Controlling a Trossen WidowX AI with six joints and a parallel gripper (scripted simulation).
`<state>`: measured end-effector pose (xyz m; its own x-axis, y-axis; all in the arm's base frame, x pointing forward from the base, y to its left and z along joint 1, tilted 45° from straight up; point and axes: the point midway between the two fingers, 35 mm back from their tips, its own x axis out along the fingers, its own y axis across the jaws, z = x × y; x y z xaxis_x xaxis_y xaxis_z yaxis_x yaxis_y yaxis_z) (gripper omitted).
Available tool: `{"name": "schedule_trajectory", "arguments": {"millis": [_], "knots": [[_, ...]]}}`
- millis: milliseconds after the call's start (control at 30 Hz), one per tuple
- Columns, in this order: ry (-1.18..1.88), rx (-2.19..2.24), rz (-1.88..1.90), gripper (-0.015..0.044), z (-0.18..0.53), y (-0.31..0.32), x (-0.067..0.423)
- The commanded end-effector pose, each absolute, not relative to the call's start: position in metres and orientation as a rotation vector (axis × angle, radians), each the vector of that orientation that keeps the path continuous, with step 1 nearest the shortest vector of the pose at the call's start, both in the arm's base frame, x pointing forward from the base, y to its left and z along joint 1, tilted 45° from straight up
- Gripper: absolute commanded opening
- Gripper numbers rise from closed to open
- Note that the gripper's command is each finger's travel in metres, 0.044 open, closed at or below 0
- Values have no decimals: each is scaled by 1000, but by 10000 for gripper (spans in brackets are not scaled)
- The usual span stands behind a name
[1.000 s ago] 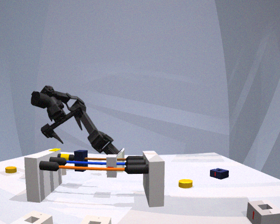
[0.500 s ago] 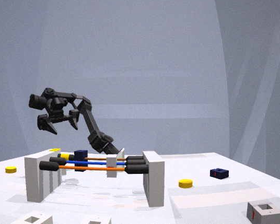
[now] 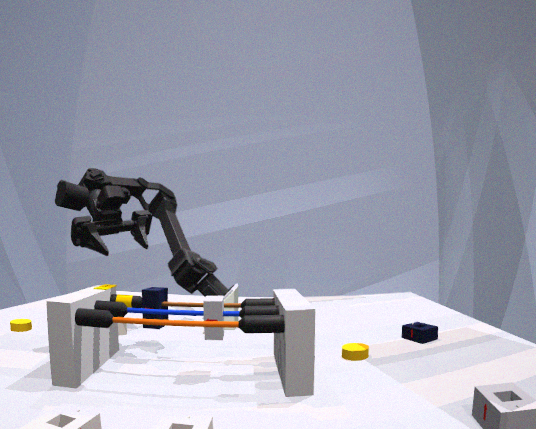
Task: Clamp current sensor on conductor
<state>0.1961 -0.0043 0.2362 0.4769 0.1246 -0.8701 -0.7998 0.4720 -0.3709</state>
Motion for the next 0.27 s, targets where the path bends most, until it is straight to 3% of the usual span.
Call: {"name": "schedule_trajectory", "arguments": {"millis": [0, 200, 233], "knots": [[898, -897, 664, 440, 236, -5, 196], [1069, -668, 533, 440, 221, 0, 202], [957, -809, 618, 440, 231, -3, 198]]}}
